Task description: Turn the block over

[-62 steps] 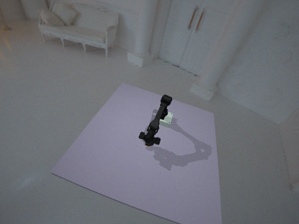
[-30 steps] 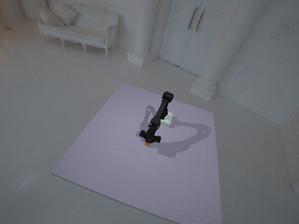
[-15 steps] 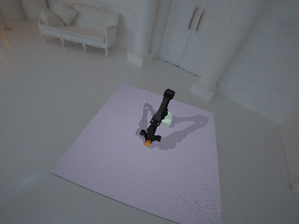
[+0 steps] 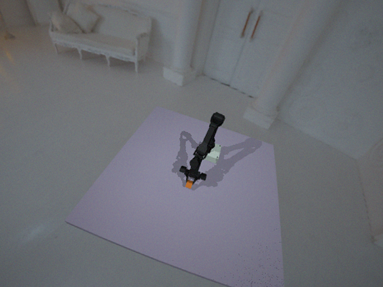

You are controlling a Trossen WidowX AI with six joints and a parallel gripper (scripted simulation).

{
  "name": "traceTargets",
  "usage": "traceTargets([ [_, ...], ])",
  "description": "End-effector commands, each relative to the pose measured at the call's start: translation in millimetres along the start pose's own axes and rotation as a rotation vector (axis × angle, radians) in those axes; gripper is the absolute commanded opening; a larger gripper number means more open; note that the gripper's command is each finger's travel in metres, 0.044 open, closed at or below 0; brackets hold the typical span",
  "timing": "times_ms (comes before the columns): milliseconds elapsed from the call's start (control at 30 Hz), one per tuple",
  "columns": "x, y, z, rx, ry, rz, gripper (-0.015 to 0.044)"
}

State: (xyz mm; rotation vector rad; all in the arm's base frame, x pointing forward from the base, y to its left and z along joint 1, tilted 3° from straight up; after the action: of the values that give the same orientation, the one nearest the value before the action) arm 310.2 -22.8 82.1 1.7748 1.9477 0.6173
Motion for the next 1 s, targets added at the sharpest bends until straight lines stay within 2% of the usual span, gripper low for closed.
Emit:
traceTargets([
  [0,0,-5,10,-0.040,0.003,0.000,0.0000],
  [467,-2,-23,33,-0.232,0.000,0.005,0.0000],
  [967,1,-45,31,-0.434,-0.003,0.000,0.0000],
])
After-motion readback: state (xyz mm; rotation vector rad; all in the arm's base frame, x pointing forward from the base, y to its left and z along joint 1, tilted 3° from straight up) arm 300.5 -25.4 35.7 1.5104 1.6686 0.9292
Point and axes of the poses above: the point midway between the two fingers, 35 mm back from their tips, its own z axis out along the fingers, its own x axis across the jaws, y = z × x, the point moved 6 cm from there along -z, back along the fingers, and after that the axes turned 1 degree about -z, right-handed, at the moved point
